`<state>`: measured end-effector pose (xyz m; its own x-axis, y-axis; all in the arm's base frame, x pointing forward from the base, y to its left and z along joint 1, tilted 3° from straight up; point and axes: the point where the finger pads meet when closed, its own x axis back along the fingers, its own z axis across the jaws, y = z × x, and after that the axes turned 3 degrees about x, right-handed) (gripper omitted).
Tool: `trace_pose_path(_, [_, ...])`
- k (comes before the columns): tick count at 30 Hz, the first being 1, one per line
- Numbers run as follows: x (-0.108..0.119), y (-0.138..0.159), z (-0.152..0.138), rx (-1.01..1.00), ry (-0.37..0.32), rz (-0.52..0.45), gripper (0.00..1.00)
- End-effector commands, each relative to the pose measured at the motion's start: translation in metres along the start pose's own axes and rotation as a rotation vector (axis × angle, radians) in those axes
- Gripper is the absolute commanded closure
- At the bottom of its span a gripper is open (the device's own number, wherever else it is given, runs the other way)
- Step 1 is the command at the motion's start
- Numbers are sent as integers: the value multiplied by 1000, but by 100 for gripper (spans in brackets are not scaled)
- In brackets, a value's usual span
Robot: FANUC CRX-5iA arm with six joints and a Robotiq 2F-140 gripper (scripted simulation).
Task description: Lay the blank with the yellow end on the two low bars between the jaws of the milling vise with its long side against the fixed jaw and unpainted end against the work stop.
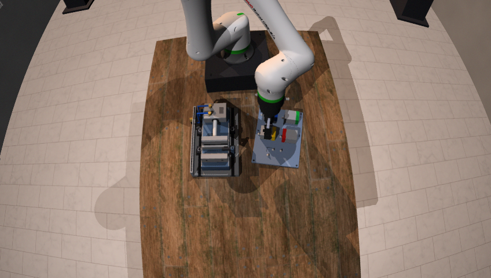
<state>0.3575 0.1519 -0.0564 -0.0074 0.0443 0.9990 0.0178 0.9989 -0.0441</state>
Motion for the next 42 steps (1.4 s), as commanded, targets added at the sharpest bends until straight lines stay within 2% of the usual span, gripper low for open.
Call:
trace_pose_path(1, [0, 0, 0, 0, -1, 0, 90])
trace_pose_path(28, [0, 0, 0, 0, -1, 0, 90])
trace_pose_path(42, [28, 0, 0, 0, -1, 0, 90])
